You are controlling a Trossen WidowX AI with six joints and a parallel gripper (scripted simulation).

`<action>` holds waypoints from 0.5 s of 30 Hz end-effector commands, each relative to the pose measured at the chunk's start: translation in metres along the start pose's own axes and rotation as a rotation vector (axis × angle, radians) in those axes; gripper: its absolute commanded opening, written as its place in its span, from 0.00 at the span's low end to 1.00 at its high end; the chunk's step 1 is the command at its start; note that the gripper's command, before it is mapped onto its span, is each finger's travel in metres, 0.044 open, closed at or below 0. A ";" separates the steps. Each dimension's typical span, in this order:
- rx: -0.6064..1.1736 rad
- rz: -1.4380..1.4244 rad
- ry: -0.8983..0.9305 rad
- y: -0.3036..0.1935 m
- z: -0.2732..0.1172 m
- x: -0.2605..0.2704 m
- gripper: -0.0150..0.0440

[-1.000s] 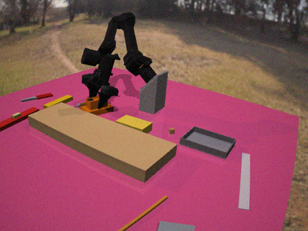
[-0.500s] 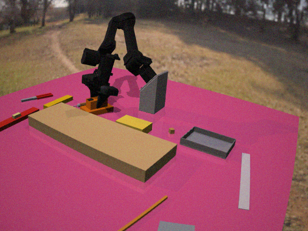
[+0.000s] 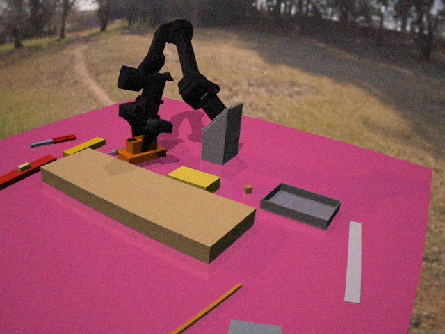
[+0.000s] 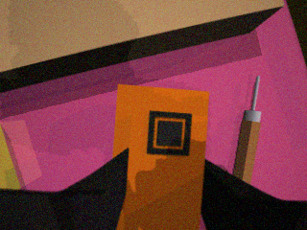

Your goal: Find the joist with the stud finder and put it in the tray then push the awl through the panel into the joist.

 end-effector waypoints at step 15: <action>0.010 -0.002 0.000 0.016 -0.057 0.005 0.25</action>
Point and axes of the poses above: the point midway between the two fingers, 35 mm back from their tips, its own z axis out along the fingers, its own x axis across the jaws, y = z × x, the point moved 10 cm from there along -z, back along the fingers, and after that the axes turned 6 degrees about z, right-handed, at the moved point
